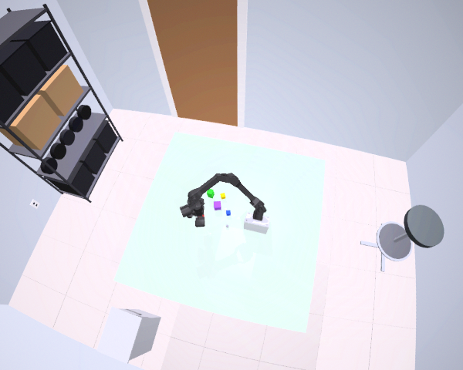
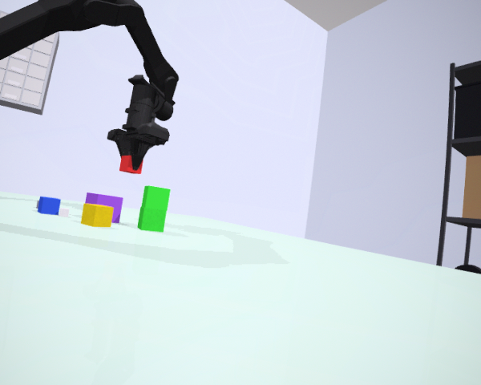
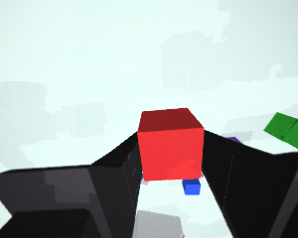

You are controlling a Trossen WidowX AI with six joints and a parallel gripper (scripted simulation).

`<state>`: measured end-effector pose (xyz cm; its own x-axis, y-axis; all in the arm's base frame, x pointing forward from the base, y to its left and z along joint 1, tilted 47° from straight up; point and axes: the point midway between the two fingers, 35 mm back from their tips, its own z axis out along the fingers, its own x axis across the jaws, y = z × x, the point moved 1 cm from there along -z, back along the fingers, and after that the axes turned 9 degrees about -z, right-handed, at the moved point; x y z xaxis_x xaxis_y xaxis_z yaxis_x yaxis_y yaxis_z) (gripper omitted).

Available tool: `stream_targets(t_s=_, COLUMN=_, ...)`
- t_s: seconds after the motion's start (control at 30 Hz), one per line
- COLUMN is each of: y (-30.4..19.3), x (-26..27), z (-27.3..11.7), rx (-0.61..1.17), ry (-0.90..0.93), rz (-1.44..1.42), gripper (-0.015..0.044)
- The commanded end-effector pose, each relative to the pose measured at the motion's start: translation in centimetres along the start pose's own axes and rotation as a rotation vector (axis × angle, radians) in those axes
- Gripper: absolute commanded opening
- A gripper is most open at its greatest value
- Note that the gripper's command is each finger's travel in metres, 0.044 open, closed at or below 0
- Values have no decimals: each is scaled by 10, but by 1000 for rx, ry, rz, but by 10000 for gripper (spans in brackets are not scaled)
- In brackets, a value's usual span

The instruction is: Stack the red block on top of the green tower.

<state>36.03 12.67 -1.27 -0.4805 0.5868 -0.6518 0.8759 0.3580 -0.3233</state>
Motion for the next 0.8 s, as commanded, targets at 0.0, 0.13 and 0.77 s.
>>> stream_targets(t_s=0.0, y=0, x=0, z=-12, rx=-1, ry=8, rz=6, gripper=0)
stream_targets(t_s=0.13, y=0, x=0, z=-10, rx=-2, ry=4, rz=3, gripper=0)
stream_targets(t_s=0.77, y=-30, x=-101, z=-12, rx=-11, ry=27, rz=2, gripper=0)
